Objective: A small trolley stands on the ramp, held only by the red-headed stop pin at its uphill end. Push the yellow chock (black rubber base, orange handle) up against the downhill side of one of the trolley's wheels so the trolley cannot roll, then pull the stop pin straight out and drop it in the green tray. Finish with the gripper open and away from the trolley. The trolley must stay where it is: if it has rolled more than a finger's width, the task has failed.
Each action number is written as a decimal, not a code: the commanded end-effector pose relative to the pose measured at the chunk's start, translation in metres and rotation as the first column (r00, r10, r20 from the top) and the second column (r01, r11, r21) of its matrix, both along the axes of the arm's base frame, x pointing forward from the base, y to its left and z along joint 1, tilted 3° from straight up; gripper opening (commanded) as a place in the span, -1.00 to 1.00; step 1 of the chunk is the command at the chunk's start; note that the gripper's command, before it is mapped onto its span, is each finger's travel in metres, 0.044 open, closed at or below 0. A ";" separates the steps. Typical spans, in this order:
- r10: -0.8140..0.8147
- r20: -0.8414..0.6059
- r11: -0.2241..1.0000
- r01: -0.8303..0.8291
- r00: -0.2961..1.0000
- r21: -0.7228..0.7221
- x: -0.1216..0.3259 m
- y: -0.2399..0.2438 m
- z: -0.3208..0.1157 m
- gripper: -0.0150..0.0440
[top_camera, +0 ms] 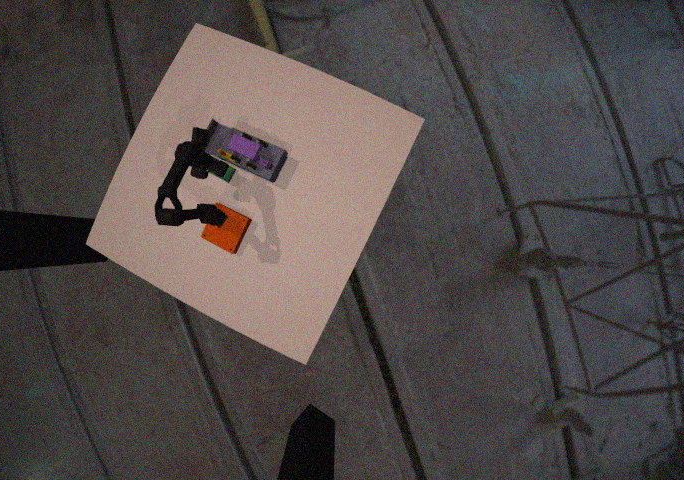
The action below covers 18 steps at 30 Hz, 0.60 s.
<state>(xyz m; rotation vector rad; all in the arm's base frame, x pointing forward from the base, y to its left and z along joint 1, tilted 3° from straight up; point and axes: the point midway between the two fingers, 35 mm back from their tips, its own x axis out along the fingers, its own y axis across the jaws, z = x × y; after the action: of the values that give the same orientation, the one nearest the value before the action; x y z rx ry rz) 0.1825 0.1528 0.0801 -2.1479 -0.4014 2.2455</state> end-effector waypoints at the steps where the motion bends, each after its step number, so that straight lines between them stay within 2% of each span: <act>1: 0.004 -0.007 1.000 -0.004 1.000 0.027 -0.002 0.006 -0.012 -0.49; 13: 0.004 -0.008 1.000 -0.004 1.000 0.030 -0.007 0.023 -0.038 -0.49; 18: 0.004 -0.008 1.000 -0.004 1.000 0.030 -0.007 0.020 -0.038 -0.05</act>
<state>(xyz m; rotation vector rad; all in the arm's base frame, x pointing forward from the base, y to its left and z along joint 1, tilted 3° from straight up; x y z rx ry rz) 0.1759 0.1737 0.0424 -2.1320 -0.4348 2.2356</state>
